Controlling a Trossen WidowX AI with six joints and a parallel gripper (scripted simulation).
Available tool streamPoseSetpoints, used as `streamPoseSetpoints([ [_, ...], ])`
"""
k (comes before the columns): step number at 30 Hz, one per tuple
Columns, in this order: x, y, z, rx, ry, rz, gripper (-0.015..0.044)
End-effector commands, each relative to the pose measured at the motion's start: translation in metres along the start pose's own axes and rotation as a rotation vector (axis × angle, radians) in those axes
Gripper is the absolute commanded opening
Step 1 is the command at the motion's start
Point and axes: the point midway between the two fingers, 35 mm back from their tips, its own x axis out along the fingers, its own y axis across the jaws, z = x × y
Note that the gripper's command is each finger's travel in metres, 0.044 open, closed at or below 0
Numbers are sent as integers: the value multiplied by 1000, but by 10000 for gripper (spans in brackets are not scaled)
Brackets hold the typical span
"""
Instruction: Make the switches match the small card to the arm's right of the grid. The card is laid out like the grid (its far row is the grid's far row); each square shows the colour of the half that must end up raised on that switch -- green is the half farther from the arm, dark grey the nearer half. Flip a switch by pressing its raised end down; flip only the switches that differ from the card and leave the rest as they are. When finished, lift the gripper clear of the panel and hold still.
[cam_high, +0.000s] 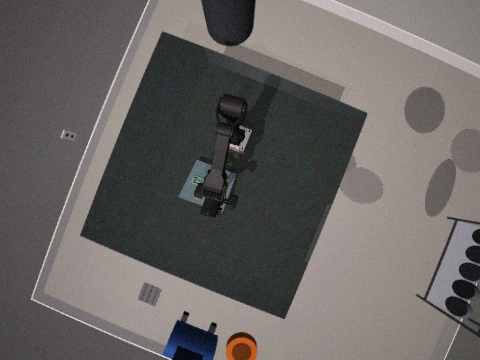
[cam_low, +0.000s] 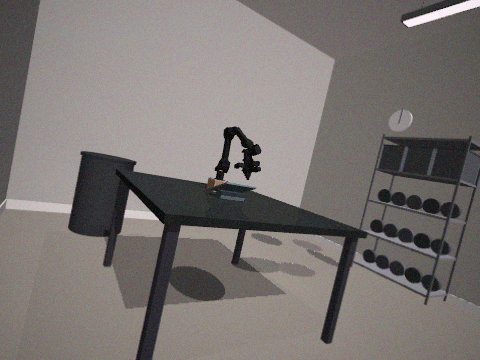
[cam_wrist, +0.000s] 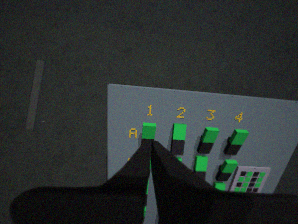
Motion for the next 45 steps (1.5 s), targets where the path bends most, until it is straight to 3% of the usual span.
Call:
streamPoseSetpoints([
  [1, 11, -1, -5, 4, 23, -5, 0],
  [18, 35, -1, -5, 4, 22, -5, 0],
  [45, 36, -1, -5, 4, 22, -5, 0],
])
